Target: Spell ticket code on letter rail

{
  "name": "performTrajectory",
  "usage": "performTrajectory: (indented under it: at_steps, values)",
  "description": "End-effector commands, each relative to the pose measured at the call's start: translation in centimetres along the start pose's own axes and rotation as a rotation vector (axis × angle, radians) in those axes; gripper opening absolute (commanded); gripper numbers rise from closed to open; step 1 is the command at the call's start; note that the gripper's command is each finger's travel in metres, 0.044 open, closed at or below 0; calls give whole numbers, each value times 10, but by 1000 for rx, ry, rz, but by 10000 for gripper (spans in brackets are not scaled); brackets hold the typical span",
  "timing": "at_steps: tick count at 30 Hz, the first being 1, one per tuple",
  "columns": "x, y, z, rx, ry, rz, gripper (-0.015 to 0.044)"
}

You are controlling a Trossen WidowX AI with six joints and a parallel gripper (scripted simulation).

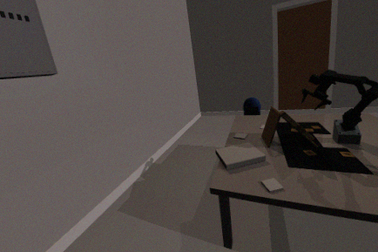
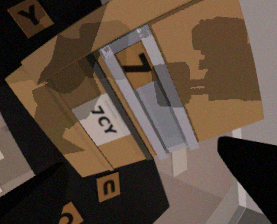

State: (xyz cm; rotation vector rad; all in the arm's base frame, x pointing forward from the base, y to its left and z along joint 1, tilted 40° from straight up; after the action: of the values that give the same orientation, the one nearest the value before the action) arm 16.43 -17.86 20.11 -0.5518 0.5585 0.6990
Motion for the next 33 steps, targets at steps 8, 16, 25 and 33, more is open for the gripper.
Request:
performTrajectory:
  at_steps: [8,16,25,33]
  values:
    - [-27,33,4,-429,46,-168,440]
    - [-27,33,4,-429,46,-168,440]
    - [-19,29,-14,-160,27,-122,340]
    - [16,22,-74,599,68,19,340]
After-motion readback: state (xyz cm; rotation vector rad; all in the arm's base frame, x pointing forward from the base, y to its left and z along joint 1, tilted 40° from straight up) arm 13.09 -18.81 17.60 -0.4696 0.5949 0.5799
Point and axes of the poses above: the point midway between the two fingers, 35 mm back from their tips, its own x axis out along the fingers, its own y axis across the jaws, z = x × y, the point moved 6 cm from there along -x, back along the fingers, and after that the axes turned 1 degree about x, right-handed, at the moved point
